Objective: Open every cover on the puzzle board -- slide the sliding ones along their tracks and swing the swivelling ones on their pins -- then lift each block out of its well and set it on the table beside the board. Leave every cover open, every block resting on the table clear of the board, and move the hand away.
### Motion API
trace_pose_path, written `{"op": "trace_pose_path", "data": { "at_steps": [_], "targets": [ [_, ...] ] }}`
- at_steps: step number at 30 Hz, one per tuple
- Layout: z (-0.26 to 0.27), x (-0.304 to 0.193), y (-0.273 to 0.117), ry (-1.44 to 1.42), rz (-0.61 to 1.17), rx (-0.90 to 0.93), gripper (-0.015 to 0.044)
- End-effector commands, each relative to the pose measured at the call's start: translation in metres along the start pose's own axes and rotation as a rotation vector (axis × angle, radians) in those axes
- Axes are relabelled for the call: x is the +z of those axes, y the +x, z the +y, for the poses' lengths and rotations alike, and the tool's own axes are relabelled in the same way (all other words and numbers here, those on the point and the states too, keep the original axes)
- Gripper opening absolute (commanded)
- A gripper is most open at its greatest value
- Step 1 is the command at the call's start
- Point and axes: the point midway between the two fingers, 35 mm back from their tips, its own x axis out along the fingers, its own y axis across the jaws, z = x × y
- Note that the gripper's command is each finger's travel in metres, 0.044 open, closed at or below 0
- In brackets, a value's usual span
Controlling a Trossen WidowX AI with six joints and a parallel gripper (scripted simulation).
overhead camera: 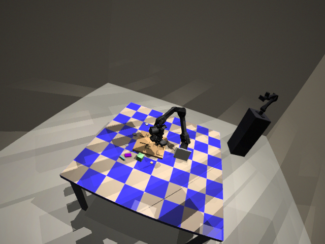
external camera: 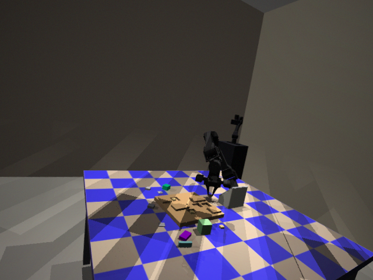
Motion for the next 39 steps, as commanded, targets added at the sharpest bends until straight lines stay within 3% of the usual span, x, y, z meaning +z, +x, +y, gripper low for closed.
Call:
{"op": "trace_pose_path", "data": {
  "at_steps": [1, 31, 39],
  "targets": [
    [0.017, 0.011, 0.0, 0.001, -0.001, 0.004, 0.008],
    [0.127, 0.048, 0.009, 0.007, 0.015, -0.003, 0.008],
    [0.132, 0.049, 0.014, 0.008, 0.016, -0.004, 0.008]
  ]
}}
